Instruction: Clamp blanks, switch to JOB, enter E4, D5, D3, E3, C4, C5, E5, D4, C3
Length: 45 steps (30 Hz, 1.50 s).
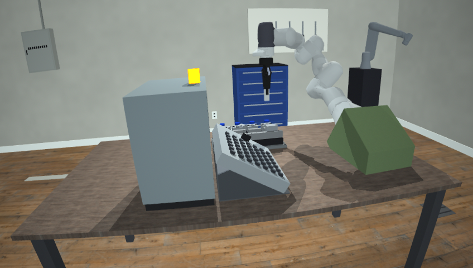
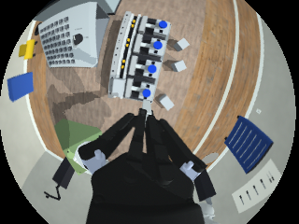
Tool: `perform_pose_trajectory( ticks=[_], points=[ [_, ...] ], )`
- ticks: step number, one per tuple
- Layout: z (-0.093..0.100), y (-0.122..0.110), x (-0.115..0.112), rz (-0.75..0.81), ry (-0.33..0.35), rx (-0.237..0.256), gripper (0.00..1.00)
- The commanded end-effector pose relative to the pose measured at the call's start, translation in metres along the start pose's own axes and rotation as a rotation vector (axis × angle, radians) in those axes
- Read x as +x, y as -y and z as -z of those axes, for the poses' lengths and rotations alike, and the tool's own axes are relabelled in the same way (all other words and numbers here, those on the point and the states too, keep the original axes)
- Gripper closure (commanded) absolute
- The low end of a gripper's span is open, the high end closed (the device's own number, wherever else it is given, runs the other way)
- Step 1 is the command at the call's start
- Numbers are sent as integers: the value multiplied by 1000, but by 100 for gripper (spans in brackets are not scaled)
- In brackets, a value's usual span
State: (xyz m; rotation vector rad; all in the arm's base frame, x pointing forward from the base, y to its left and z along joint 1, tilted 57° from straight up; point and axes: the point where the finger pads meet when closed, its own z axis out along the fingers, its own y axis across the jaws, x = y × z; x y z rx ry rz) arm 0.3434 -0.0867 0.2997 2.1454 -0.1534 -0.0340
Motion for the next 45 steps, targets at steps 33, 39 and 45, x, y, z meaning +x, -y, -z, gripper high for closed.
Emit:
perform_pose_trajectory(
  ticks=[33,39,45],
  points=[
    [-76,-2,1,5,-1,-3,100],
    [-89,-2,1,5,-1,-3,100],
    [-102,-3,1,5,-1,-3,100]
  ],
)
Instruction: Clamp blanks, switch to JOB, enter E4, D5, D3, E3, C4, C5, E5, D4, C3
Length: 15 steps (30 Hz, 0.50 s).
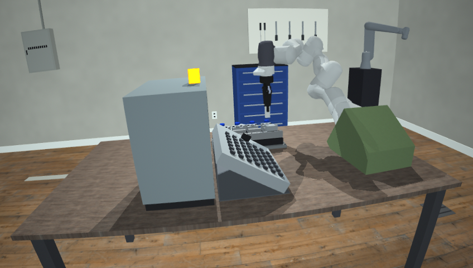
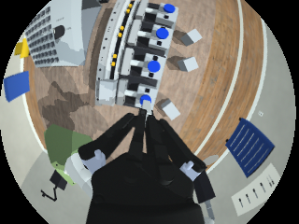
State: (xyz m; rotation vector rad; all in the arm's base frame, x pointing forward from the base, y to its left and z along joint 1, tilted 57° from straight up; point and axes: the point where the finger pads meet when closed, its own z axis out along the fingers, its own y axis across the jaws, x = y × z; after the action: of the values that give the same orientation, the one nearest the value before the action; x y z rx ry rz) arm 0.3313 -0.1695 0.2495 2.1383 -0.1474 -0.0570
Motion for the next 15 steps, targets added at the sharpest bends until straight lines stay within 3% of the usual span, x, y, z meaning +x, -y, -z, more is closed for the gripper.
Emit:
perform_pose_trajectory(
  ticks=[1,15],
  points=[
    [-6,1,5,-8,-15,5,100],
    [-12,1,5,-8,-15,5,100]
  ],
)
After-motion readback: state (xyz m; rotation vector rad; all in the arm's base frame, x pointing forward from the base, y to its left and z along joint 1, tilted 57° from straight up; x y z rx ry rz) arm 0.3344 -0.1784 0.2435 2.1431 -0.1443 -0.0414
